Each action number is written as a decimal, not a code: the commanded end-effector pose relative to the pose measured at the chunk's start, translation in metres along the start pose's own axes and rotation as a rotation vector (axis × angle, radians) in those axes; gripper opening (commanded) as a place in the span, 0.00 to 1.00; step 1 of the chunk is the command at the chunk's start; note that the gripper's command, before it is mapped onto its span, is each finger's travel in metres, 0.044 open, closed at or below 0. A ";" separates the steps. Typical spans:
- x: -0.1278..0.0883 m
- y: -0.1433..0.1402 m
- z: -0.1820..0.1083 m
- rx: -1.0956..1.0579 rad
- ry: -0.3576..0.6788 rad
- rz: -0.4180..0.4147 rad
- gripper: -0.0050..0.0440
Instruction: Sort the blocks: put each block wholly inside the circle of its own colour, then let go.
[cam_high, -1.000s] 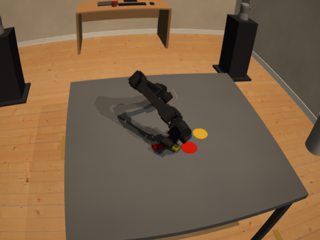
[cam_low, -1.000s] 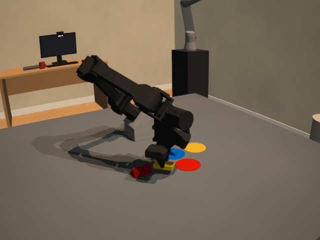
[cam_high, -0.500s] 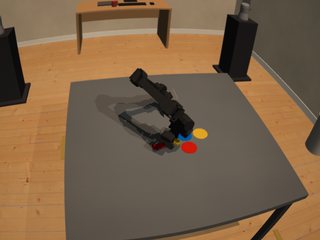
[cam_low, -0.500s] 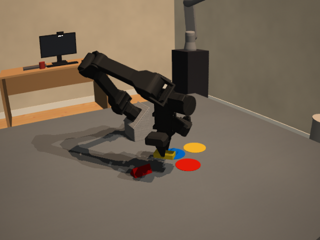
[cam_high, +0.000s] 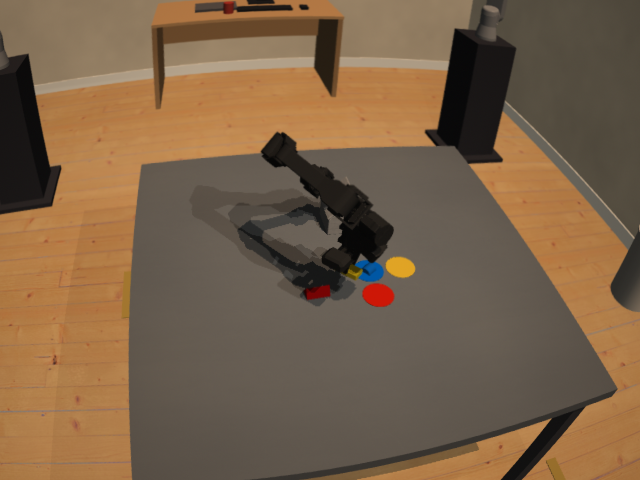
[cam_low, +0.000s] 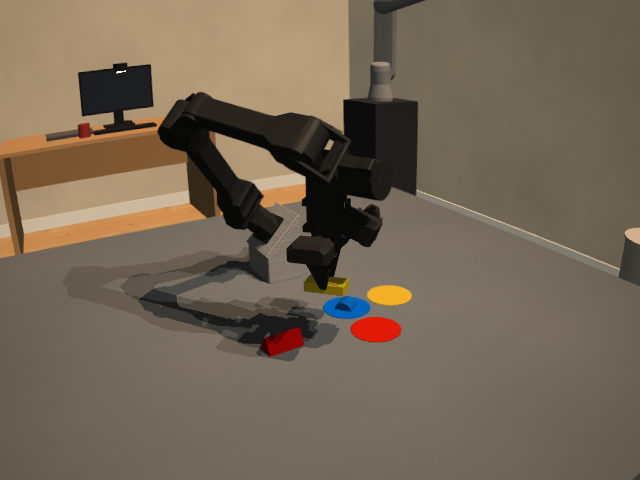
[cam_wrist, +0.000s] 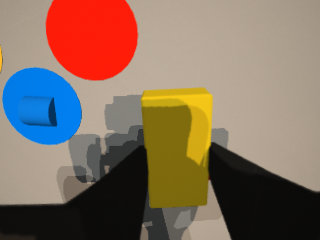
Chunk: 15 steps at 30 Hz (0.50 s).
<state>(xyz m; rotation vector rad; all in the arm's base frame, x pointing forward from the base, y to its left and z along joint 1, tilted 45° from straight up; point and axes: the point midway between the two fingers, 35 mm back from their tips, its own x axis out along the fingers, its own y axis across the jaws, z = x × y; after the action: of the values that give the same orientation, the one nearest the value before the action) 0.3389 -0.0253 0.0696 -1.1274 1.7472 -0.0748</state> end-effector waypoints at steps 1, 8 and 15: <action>-0.020 -0.006 -0.003 0.030 -0.026 -0.008 0.28; -0.014 0.000 -0.001 0.011 -0.004 -0.003 0.28; -0.011 0.015 0.006 -0.020 0.002 0.000 0.28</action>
<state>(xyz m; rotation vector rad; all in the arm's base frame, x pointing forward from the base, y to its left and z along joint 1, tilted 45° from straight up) 0.3363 -0.0132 0.0742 -1.1352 1.7505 -0.0694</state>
